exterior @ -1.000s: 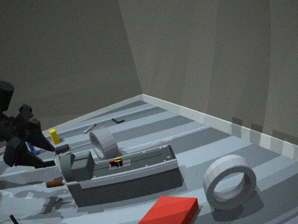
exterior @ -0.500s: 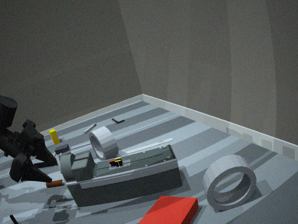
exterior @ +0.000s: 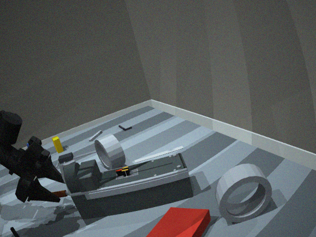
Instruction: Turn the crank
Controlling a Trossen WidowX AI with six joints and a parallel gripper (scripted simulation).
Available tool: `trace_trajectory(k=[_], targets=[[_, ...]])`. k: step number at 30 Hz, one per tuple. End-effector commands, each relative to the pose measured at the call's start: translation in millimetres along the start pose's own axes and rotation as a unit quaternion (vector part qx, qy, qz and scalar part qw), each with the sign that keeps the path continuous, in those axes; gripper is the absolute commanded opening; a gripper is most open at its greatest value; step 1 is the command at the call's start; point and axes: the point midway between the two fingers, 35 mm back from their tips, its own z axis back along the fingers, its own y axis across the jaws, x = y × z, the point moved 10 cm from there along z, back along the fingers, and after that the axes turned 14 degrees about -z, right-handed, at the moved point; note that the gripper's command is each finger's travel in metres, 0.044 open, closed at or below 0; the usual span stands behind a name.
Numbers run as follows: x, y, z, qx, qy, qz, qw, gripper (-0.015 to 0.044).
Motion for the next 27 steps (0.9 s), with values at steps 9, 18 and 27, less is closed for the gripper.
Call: trace_trajectory(k=[9, 18, 27], targets=[[-16, -4, -14, 0.000, 0.000, -0.001, 1.000, 0.0440], [-25, -6, -20, 0.000, 0.000, -0.001, 1.000, 0.0414], [-25, -6, -20, 0.000, 0.000, -0.001, 1.000, 0.0178]])
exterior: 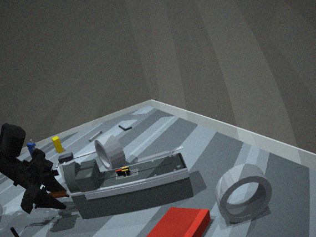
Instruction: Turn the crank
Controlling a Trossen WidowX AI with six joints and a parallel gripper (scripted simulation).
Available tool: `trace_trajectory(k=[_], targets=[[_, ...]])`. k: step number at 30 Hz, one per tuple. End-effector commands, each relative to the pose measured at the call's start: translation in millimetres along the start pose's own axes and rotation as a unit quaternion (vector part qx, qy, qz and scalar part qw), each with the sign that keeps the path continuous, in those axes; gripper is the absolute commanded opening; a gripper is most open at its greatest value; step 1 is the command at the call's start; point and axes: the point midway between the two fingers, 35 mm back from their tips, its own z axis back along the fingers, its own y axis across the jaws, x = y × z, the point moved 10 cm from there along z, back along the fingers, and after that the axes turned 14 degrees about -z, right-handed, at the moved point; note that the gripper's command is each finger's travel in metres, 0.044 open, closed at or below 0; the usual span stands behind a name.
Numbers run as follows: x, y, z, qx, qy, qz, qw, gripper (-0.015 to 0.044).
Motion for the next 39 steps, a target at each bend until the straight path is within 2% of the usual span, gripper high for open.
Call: trace_trajectory(k=[1, 7, 39], targets=[[0, 0, 0, 0.000, -0.001, -0.002, 1.000, 0.0151], [0, 0, 0, 0.000, -0.001, -0.002, 1.000, 0.0000], [-8, 16, -4, 0.000, -0.001, -0.002, 1.000, 0.0000]])
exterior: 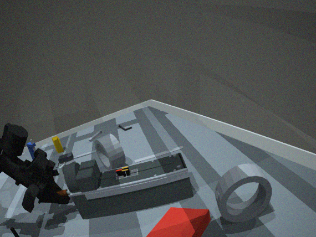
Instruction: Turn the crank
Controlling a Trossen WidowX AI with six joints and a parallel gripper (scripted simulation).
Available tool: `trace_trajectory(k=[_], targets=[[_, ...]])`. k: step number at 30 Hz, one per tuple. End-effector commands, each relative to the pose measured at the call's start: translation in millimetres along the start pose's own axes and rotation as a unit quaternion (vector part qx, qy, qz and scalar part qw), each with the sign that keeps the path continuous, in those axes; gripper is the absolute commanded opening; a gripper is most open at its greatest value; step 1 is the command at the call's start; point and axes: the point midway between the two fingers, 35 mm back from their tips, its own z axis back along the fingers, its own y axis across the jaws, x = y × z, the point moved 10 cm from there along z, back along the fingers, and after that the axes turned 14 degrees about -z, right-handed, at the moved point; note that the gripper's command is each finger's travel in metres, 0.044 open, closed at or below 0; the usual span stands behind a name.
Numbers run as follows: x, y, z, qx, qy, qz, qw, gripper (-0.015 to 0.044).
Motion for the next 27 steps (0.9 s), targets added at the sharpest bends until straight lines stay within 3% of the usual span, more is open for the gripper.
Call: trace_trajectory(k=[1, 27], targets=[[-2.5, 6.5, -1.0, 0.011, 0.004, 0.003, 1.000, 0.0000], [-3.2, 12.0, 0.2, 0.011, 0.004, 0.003, 1.000, 0.0000]])
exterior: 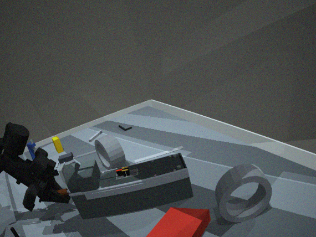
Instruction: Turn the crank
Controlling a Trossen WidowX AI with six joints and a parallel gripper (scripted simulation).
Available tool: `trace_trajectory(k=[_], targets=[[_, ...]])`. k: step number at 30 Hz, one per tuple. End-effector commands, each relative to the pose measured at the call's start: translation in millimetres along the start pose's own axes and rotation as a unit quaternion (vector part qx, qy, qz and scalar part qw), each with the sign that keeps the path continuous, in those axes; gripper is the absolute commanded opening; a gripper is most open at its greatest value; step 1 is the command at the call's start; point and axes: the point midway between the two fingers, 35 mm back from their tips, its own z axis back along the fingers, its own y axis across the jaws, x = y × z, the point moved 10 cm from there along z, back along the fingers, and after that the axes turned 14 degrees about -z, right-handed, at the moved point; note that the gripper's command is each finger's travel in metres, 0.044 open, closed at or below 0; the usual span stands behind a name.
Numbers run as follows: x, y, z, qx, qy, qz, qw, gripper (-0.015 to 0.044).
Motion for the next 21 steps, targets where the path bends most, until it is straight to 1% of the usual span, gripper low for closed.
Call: trace_trajectory(k=[1, 21], targets=[[-1.2, 6.1, 0.3, 0.014, 0.004, 0.005, 1.000, 0.0000], [-0.9, 9.8, 1.9, 0.014, 0.004, 0.004, 1.000, 0.0000]])
